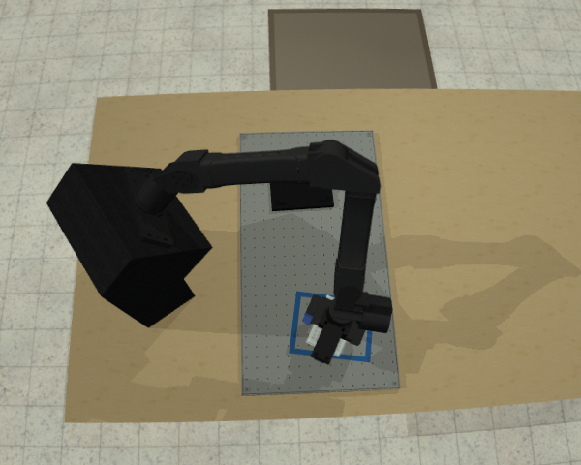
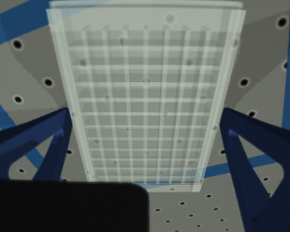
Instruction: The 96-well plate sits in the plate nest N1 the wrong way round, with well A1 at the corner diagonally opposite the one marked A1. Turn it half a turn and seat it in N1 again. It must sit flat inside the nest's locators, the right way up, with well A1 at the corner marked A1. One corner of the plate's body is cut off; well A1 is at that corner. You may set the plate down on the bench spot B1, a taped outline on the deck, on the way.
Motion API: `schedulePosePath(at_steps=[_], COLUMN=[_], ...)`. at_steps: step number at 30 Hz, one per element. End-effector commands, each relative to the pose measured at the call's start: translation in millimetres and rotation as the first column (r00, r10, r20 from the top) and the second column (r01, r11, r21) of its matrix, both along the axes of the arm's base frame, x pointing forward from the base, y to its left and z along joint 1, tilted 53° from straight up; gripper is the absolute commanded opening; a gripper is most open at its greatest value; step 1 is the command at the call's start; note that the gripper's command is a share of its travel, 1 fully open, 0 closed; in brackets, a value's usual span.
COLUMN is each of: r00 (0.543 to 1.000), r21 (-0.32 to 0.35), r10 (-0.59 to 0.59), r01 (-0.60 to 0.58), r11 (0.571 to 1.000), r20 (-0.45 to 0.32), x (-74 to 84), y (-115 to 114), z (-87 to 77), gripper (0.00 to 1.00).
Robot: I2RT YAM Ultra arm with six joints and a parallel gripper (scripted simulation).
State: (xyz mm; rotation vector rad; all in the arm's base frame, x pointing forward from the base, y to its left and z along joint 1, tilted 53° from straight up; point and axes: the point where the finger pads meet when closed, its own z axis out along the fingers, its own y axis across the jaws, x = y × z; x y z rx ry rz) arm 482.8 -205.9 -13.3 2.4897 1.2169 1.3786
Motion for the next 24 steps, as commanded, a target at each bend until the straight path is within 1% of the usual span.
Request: schedulePosePath(at_steps=[1, 13, 14, 24], r00=[1.000, 1.000, 1.000, 1.000], r21=[-0.007, -0.007, -0.007, -0.007], r10=[-0.015, -0.015, -0.015, -0.015], r01=[0.015, 0.015, 0.015, 0.015], r11=[1.000, 1.000, 1.000, 1.000], r20=[0.002, 0.002, 0.002, 0.002], x=[-0.2, -0.2, -0.2, -0.2], y=[-5.9, -5.9, -5.9, -5.9], z=[1.6, 1.6, 1.6, 1.6], gripper=[1.00, 1.00, 0.00, 0.00])
